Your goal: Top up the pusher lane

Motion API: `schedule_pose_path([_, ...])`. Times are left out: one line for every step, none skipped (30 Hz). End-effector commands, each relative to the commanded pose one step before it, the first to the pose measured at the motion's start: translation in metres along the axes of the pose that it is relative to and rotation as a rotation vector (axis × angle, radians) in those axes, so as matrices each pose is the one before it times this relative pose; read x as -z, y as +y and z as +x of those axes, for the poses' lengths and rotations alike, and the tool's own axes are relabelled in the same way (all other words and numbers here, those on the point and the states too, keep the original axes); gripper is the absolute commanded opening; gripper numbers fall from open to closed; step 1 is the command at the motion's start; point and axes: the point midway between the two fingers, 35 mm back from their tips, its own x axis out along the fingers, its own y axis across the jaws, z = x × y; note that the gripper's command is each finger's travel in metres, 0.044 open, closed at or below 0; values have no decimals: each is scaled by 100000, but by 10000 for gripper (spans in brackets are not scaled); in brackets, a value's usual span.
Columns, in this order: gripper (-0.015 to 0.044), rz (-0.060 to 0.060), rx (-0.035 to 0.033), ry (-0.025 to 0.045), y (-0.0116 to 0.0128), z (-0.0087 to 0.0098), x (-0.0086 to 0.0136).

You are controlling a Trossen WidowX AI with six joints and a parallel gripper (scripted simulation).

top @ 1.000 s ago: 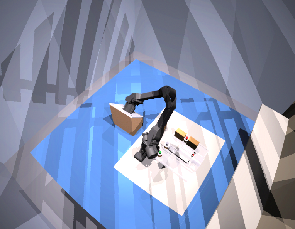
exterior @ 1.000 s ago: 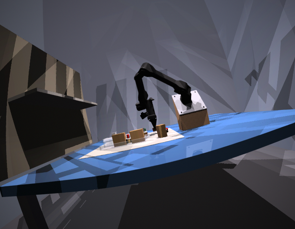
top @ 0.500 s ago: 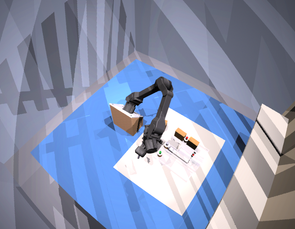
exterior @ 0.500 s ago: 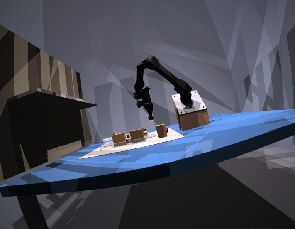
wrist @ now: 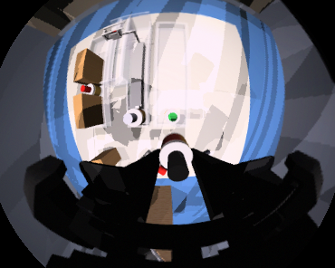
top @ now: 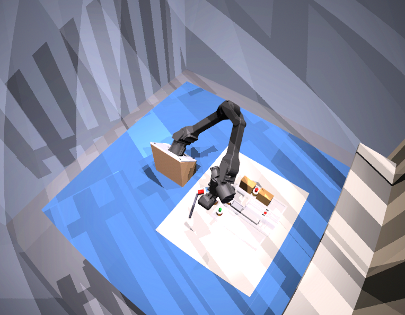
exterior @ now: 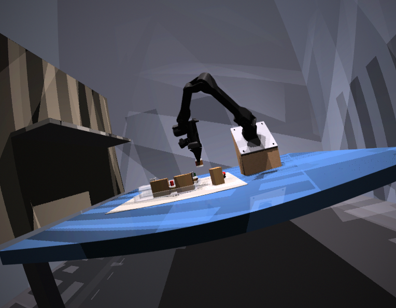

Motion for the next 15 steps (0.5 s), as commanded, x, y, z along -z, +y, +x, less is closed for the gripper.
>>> schedule_pose_path([0, 1887, -700, -172, 2384, 841, -119])
schedule_pose_path([0, 256, -156, 14, 571, 212, -19])
schedule_pose_path([0, 251, -186, 27, 572, 214, -3])
schedule_pose_path([0, 246, -215, 42, 573, 216, 13])
schedule_pose_path([0, 241, -243, 58, 573, 218, 29])
schedule_pose_path([0, 237, -271, 75, 574, 220, 45])
schedule_pose_path([0, 234, -298, 94, 573, 222, 61])
schedule_pose_path([0, 230, -325, 113, 572, 224, 77])
schedule_pose_path([0, 227, -351, 134, 570, 226, 93])
schedule_pose_path([0, 184, -305, 125, 465, 186, 88])
schedule_pose_path([0, 110, -191, 82, 278, 112, 58])
schedule_pose_path([0, 36, -65, 29, 92, 38, 20])
schedule_pose_path([0, 0, 0, 0, 0, 0, 0])
schedule_pose_path([0, 0, 0, 0, 0, 0, 0])
schedule_pose_path([0, 1, 3, 0, -2, 71, -2])
